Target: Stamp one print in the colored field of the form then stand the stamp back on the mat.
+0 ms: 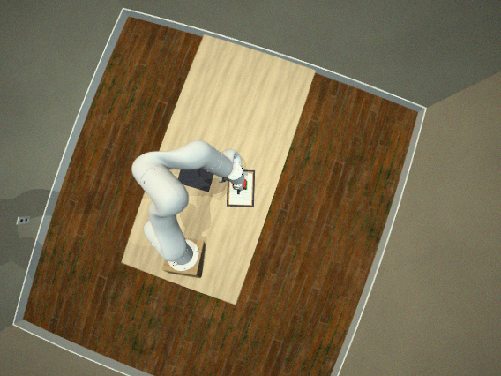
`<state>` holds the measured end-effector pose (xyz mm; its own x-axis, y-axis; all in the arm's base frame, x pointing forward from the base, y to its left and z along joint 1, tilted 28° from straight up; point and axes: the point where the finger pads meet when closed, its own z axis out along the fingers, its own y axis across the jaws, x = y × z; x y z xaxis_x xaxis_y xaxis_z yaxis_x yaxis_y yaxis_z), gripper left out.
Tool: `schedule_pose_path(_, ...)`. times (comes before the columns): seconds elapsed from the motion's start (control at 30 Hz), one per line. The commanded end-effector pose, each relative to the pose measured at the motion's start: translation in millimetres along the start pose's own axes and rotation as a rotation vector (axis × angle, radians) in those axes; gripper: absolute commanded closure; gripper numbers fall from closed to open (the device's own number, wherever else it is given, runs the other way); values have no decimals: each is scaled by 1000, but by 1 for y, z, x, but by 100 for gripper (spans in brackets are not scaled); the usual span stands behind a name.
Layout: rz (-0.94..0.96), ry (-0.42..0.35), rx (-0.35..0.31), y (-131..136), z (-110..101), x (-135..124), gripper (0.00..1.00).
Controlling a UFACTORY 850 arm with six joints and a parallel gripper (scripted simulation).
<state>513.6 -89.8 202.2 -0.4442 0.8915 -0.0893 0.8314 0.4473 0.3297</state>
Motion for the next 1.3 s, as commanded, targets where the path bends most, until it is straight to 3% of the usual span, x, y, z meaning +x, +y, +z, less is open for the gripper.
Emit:
schedule_pose_path(0.0, -15, 54, -147, -1, 0, 1, 66)
schedule_pose_path(0.53, -15, 54, -147, -1, 3, 1, 66)
schedule_pose_path(1.27, -15, 54, -147, 3, 39, 3, 66)
